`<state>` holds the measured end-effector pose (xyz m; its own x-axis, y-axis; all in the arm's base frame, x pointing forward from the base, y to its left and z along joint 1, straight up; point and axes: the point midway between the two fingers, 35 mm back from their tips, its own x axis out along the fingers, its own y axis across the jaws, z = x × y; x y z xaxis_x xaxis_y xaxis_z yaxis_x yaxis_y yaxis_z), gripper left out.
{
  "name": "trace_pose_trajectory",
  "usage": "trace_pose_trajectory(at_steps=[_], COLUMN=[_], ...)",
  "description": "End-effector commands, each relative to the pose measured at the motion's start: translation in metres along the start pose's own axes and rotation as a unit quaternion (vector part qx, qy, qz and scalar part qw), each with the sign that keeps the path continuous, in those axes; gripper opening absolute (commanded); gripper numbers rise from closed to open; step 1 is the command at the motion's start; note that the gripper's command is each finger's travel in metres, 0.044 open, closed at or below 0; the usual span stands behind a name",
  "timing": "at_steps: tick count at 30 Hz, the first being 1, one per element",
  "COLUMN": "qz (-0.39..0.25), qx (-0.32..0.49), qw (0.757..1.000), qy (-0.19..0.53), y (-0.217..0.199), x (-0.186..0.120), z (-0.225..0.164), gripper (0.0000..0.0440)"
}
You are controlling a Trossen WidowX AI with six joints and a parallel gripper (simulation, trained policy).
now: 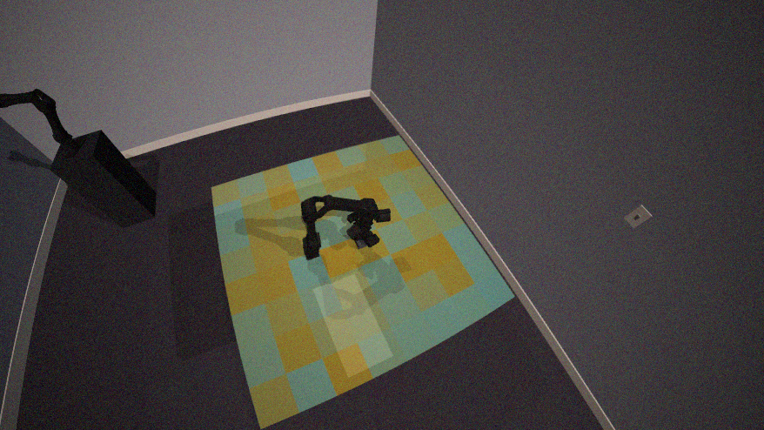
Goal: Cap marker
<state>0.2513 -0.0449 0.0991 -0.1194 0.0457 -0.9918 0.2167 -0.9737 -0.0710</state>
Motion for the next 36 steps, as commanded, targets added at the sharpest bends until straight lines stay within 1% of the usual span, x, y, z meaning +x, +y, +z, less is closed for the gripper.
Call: trace_pose_trajectory(at_steps=[1, 36], qz=[0.006, 0.016], qx=[-0.007, -0.018], qw=[1.0, 0.999], qy=[-0.025, -0.023], y=[0.0051, 0.0094], x=[0.0167, 0.0177], z=[0.0074, 0.0075], gripper=[0.0059, 0.0109])
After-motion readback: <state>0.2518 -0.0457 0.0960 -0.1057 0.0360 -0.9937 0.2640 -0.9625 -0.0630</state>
